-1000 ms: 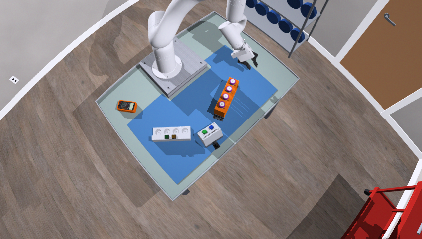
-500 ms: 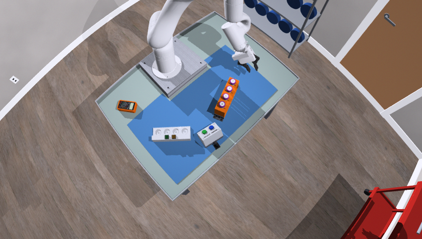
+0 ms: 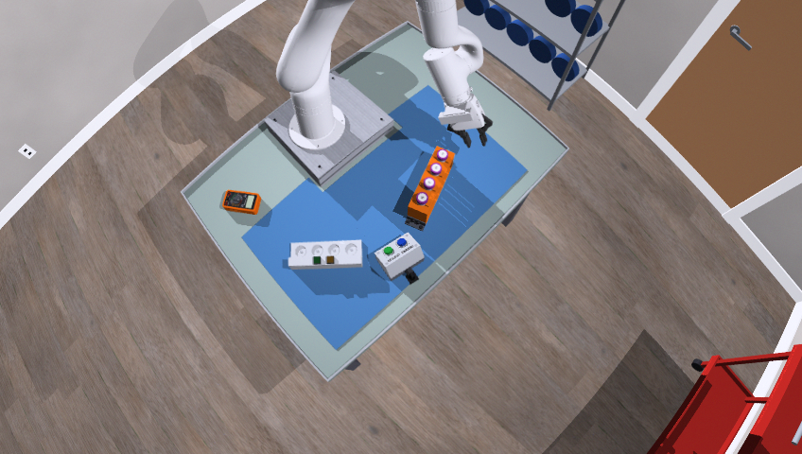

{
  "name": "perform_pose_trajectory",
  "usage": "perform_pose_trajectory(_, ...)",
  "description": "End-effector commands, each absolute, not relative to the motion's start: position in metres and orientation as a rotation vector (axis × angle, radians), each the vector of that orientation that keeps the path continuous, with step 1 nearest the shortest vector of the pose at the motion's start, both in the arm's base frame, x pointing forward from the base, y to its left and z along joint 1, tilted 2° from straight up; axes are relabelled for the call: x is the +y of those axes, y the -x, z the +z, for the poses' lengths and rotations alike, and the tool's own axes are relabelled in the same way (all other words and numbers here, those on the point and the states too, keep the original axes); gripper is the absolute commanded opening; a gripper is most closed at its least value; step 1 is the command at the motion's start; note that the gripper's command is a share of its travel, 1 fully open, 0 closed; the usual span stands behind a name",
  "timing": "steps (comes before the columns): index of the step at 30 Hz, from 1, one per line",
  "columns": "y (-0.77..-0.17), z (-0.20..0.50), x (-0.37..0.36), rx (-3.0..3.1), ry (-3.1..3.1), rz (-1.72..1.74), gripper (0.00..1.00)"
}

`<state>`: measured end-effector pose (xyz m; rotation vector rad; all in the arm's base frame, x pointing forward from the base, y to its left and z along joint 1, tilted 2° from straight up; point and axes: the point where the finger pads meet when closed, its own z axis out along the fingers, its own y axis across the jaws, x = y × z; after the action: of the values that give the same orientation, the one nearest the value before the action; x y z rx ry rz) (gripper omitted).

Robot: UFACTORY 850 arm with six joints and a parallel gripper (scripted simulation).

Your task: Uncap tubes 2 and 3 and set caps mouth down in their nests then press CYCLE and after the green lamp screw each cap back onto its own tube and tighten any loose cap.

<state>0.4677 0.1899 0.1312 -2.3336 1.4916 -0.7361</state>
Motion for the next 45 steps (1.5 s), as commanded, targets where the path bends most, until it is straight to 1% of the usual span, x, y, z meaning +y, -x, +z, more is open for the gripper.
perform_pose_trajectory(1,-0.471,0.131,0.175,1.513,2.344,-0.711,0.46)
perform_pose_trajectory(27,-0.465,0.121,0.061,1.690,2.404,-0.474,0.46)
perform_pose_trajectory(29,-0.465,0.121,0.061,1.690,2.404,-0.474,0.46)
perform_pose_trajectory(45,-0.441,0.115,-0.009,1.793,2.424,-0.303,0.46)
